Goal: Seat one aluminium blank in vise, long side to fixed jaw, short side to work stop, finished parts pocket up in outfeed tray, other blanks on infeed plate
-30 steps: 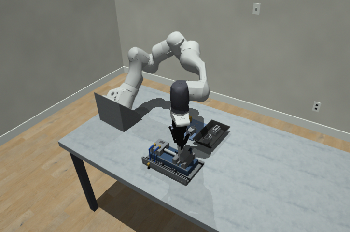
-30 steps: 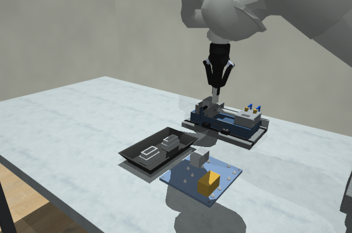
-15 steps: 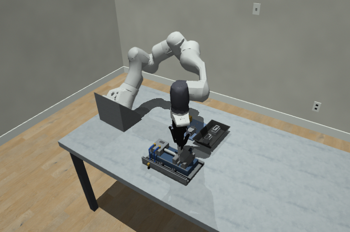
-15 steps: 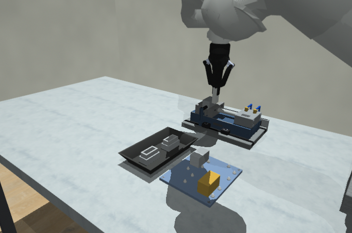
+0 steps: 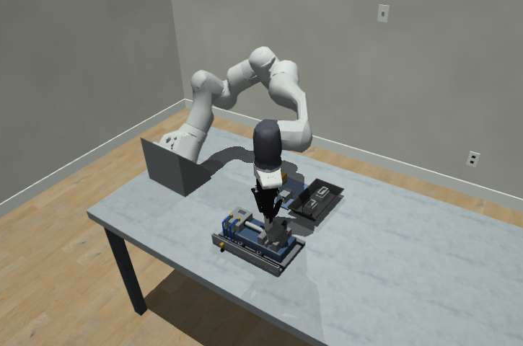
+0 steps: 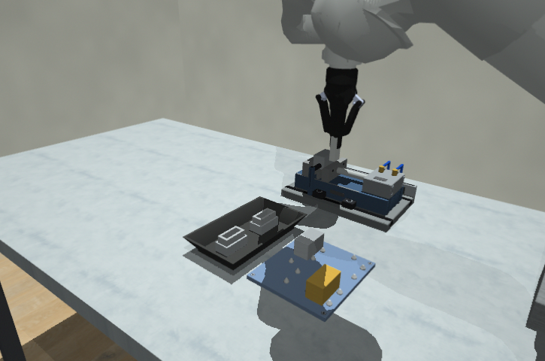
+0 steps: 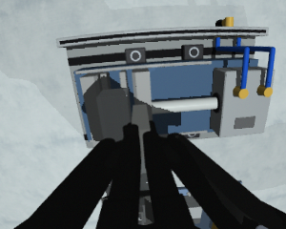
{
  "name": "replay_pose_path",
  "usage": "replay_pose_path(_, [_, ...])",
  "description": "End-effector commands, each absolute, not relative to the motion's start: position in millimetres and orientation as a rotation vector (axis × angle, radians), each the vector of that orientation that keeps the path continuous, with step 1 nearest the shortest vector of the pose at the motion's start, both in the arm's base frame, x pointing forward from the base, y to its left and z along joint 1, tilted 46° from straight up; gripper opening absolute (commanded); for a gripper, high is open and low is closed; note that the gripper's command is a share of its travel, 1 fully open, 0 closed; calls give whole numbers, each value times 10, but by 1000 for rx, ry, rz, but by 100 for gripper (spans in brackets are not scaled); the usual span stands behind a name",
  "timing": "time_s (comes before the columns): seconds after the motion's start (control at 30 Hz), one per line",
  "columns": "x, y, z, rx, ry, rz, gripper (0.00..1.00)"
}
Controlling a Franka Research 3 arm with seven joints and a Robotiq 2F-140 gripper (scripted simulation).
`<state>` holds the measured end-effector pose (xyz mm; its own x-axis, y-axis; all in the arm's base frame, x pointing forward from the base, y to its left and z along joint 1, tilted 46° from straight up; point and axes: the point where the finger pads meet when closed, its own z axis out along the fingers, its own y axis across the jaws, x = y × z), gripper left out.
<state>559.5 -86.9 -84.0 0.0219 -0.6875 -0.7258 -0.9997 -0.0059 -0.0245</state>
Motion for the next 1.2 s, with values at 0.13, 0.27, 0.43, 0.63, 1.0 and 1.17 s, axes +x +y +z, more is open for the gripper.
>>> replay_pose_path(0.13, [5570, -867, -835, -1754, 1716, 720, 0])
replay_pose_path(0.27, [5547, -867, -836, -1754, 1716, 720, 0])
replay_pose_path(0.43, [5536, -867, -836, -1754, 1716, 720, 0])
replay_pose_path(0.63, [5535, -871, -833, -1754, 1716, 720, 0])
replay_pose_path(1.0, [5534, -958, -749, -1754, 1716, 720, 0])
replay_pose_path(1.17, [5531, -1062, -651, -1754, 1716, 720, 0])
